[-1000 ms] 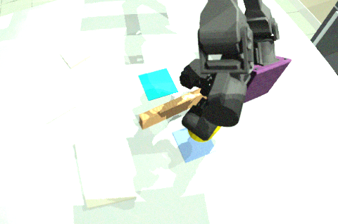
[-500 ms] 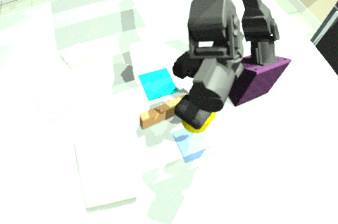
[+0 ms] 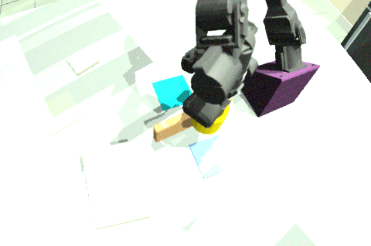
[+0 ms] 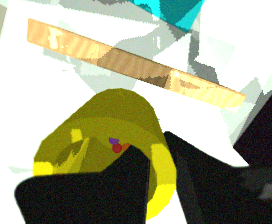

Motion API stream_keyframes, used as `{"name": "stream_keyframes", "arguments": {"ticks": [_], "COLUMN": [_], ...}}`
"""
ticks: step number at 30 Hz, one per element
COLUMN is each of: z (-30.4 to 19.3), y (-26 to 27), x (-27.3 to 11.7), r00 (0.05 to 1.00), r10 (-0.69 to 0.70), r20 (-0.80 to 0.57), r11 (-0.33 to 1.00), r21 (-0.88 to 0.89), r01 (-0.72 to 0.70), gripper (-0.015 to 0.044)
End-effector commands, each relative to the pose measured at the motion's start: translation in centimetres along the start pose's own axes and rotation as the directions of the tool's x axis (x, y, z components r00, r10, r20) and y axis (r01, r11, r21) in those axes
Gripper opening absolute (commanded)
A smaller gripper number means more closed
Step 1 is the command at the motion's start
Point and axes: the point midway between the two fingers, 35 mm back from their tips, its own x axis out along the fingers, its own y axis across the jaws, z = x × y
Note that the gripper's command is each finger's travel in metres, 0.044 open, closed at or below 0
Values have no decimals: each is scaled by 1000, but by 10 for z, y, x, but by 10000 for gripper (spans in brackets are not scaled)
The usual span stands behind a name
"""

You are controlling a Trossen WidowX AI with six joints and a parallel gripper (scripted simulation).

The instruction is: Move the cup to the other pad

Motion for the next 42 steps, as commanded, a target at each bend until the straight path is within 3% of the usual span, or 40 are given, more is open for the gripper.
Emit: {"name": "stream_keyframes", "arguments": {"ticks": [1, 42], "z": [11, 96], "y": [-5, -43], "x": [-1, -3], "r00": [1000, 1000], "r10": [3, 1], "r20": [4, 8], "r11": [1000, 1000], "r21": [-1, 0], "r01": [-3, -1], "gripper": [0, 0]}}
